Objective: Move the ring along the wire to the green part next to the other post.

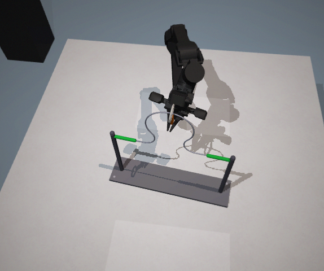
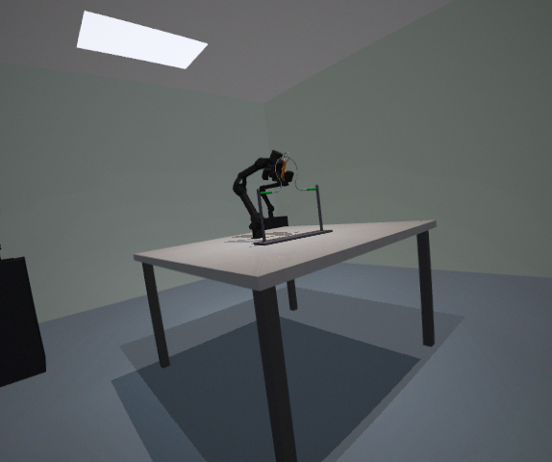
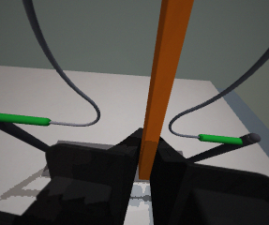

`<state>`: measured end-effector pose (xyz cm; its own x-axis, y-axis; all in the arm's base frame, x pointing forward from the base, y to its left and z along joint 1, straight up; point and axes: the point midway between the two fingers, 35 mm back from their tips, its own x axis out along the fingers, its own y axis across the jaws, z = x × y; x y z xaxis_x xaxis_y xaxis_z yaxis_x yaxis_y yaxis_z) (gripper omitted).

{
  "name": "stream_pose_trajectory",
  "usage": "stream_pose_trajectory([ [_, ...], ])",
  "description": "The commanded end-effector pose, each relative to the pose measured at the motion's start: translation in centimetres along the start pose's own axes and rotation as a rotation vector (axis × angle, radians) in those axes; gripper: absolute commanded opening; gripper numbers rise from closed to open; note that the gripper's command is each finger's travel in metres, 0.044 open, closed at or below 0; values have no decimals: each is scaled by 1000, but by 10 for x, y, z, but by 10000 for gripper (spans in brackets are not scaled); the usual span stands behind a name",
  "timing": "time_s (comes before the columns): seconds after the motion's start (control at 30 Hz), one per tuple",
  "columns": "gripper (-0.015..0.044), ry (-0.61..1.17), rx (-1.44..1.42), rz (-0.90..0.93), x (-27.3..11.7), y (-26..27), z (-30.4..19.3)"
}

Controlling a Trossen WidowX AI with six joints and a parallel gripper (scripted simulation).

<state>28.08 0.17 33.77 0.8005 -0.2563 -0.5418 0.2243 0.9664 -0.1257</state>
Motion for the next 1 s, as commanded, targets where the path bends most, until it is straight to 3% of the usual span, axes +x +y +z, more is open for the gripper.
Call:
stream_pose_trajectory([
  [0.0,-150,-8,-46,-30,1,-2,0],
  [0.97,-150,-60,-355,-244,1,-17,3],
])
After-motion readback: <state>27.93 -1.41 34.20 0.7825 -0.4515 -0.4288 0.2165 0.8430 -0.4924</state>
